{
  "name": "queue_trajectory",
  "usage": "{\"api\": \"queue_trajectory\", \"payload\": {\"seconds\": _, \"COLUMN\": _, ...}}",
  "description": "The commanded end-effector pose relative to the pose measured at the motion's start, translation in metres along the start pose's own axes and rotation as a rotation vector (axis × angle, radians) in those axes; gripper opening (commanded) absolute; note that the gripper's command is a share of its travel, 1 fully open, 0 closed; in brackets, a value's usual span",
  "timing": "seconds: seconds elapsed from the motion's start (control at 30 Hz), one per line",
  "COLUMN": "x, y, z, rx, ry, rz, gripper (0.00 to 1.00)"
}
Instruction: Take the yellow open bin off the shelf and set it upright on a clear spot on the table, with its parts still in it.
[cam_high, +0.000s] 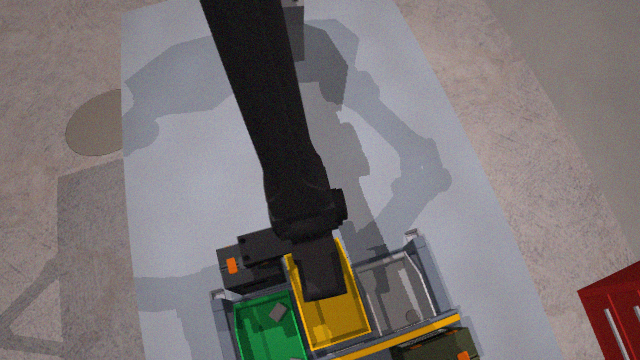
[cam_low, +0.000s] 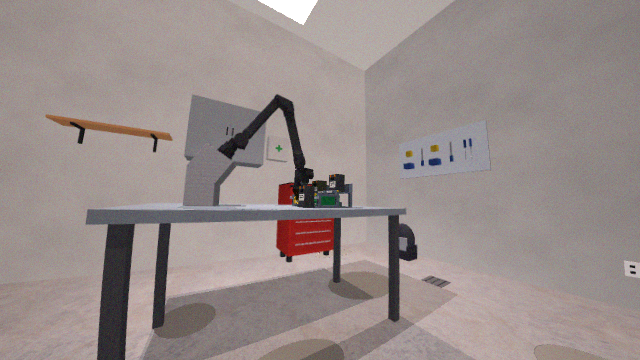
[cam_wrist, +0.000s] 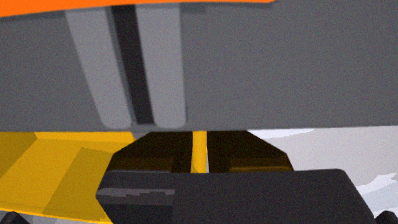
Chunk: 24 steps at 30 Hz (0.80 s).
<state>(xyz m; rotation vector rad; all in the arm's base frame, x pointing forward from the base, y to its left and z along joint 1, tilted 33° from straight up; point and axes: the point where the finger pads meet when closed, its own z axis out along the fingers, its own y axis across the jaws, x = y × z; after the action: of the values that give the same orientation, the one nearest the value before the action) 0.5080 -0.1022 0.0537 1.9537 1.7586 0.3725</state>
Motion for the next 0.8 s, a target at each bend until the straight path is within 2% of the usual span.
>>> {"api": "queue_trajectory", "payload": {"seconds": 0.0, "x": -0.006, "y": 0.007, "z": -0.012, "rx": -0.048, "ry": -0.005, "rz": -0.007, "gripper": 0.0}}
{"api": "queue_trajectory", "payload": {"seconds": 0.77, "x": -0.005, "y": -0.051, "z": -0.009, "rx": -0.045, "ry": -0.004, "rz": -0.008, "gripper": 0.0}}
